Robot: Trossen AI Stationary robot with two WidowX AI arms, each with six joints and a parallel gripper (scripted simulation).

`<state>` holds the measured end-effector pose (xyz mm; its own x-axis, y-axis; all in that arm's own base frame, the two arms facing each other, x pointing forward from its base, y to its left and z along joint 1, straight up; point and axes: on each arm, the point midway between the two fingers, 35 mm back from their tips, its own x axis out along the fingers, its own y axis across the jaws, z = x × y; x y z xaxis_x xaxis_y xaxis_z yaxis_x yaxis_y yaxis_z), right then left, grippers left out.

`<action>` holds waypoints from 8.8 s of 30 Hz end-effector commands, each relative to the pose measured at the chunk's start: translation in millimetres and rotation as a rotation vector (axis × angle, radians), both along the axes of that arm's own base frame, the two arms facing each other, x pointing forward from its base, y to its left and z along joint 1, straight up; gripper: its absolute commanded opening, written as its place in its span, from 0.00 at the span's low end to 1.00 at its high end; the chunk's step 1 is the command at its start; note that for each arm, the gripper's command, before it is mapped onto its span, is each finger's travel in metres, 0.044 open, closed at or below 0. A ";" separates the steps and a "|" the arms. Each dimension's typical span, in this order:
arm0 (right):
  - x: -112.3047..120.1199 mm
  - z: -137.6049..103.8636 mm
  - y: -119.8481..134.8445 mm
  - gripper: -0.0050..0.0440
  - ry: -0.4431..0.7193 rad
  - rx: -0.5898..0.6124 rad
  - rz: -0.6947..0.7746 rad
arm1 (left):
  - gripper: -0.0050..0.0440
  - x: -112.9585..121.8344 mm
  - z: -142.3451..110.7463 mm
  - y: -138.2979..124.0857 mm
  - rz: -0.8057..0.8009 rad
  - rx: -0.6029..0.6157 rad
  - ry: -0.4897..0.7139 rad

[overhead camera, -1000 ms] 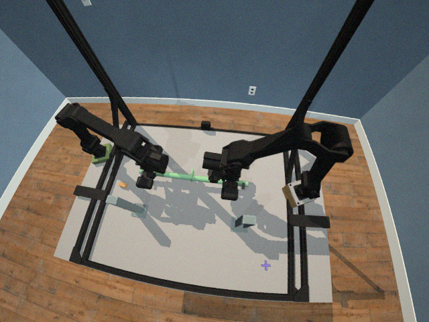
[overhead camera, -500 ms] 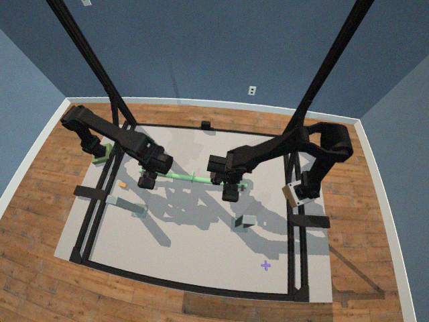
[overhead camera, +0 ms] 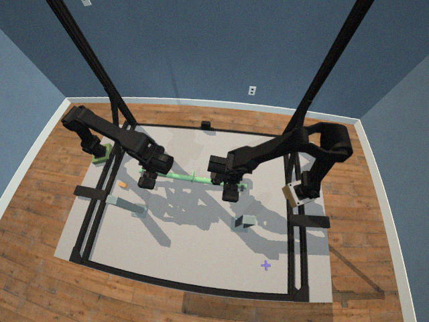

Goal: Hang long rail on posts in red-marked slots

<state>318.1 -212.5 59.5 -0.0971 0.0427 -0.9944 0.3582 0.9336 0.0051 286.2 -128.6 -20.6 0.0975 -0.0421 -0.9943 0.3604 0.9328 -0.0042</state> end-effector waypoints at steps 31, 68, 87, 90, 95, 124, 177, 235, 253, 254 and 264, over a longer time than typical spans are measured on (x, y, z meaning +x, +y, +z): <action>0.3 0.0 0.0 0.10 0.003 -0.004 0.003 | 1.00 -5.1 32.7 2.2 0.002 0.003 0.001; 3.2 0.7 -0.4 0.10 -0.007 -0.012 0.016 | 0.43 -10.6 24.7 -16.3 0.039 0.346 -0.084; 0.3 0.0 0.0 0.10 0.003 -0.004 0.003 | 0.43 -9.3 13.8 -24.2 0.054 0.491 -0.193; 0.3 0.0 0.0 0.10 0.003 -0.004 0.003 | 0.43 -8.4 9.6 -21.9 0.054 0.491 -0.193; 0.3 0.0 0.0 0.10 0.003 -0.004 0.003 | 0.43 -7.2 3.9 -18.7 0.054 0.492 -0.193; 0.3 0.0 0.0 0.10 0.003 -0.004 0.003 | 0.10 -4.0 -7.3 -13.5 0.054 0.492 -0.193; -1.6 -19.4 -0.8 0.10 -0.149 -0.065 0.002 | 0.10 -2.4 33.7 -14.9 0.014 0.542 -0.046; -4.3 14.9 0.4 1.00 -0.188 -0.080 0.002 | 0.10 -3.7 30.9 -14.4 0.002 0.558 -0.004; 3.8 -4.9 13.1 0.46 -0.061 -0.307 0.000 | 0.10 -3.8 31.3 -15.0 0.000 0.557 -0.005; 4.7 -6.4 14.4 0.43 -0.052 -0.333 0.000 | 0.10 -3.8 31.3 -15.0 0.000 0.557 -0.005; 13.2 -14.3 25.8 0.43 -0.001 -0.570 0.003 | 0.10 -3.7 30.9 -14.4 0.002 0.558 -0.004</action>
<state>331.5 -189.6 49.9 -0.0792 -0.4531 -0.8880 0.3601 0.8176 -0.4493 281.4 -143.5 9.9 0.0959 0.4879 -0.8676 0.3602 0.7956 0.4872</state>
